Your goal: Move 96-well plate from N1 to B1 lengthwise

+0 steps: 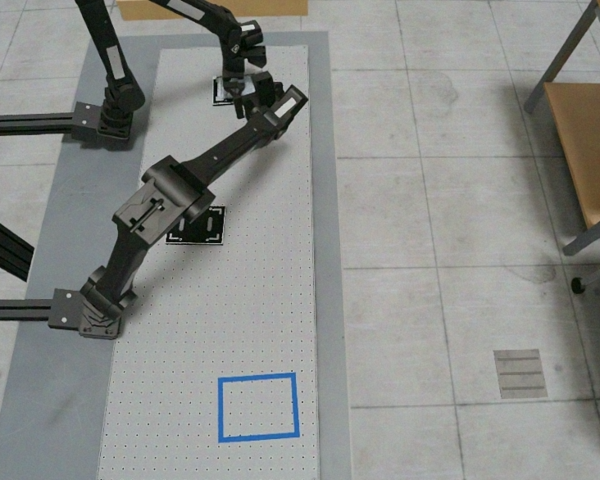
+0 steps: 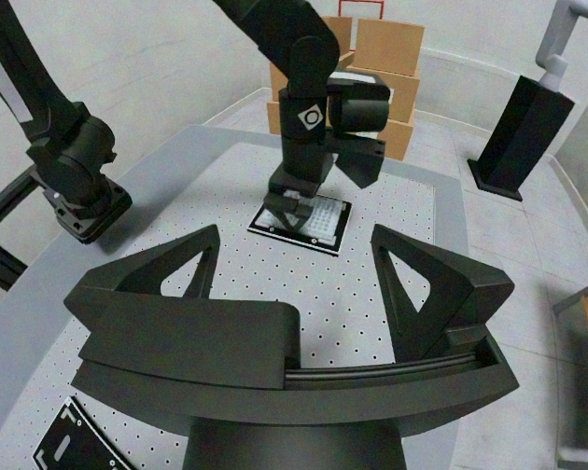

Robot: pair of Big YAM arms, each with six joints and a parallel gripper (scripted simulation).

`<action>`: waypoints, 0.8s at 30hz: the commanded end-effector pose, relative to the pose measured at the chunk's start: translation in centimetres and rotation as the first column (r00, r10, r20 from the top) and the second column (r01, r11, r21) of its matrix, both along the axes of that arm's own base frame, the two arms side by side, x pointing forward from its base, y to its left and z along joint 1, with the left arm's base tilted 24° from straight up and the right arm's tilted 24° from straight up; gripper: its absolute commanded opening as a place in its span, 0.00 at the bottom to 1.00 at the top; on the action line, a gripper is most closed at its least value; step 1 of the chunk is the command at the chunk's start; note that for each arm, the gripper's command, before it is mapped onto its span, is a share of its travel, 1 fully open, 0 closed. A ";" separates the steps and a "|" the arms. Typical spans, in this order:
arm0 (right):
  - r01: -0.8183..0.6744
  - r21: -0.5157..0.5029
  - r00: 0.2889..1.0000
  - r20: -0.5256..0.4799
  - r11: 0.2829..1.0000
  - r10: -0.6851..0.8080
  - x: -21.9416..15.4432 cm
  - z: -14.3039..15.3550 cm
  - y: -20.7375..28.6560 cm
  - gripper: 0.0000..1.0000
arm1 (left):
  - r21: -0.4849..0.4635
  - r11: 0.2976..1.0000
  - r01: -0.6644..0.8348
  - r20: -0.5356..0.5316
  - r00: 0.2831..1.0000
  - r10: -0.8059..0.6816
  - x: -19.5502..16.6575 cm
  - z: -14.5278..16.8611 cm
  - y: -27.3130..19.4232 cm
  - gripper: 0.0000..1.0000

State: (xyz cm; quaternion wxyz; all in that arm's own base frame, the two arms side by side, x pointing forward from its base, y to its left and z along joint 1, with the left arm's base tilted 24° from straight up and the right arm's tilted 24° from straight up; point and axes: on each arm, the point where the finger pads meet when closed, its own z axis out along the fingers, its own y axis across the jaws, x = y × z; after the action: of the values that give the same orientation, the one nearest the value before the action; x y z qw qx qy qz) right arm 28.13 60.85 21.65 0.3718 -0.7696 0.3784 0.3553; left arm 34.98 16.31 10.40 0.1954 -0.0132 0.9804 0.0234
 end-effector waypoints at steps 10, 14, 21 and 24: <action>-0.022 0.056 0.999 0.048 0.998 0.019 0.1 3.8 1.5 1.00 | 0.025 1.000 -0.003 0.049 0.999 0.002 0.7 1.7 0.4 0.62; -0.022 0.056 0.999 0.048 0.998 0.019 0.1 3.8 1.5 1.00 | 0.032 0.999 -0.004 0.057 0.998 0.003 0.0 4.3 0.9 0.81; -0.022 0.056 0.999 0.048 0.998 0.019 0.1 3.8 1.5 1.00 | 0.020 1.000 -0.003 0.042 0.999 0.002 -1.9 6.1 -1.9 0.81; -0.022 0.056 0.999 0.048 0.998 0.019 0.1 3.8 1.5 1.00 | 0.015 1.000 -0.002 0.035 0.999 0.002 -2.4 5.8 -3.4 0.81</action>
State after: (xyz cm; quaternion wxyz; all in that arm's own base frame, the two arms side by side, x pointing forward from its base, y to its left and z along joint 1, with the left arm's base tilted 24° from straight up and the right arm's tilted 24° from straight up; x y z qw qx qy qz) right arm 28.13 60.85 21.64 0.3718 -0.7697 0.3784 0.3553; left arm 32.69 15.08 13.15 0.1943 -0.0148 0.9805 0.0250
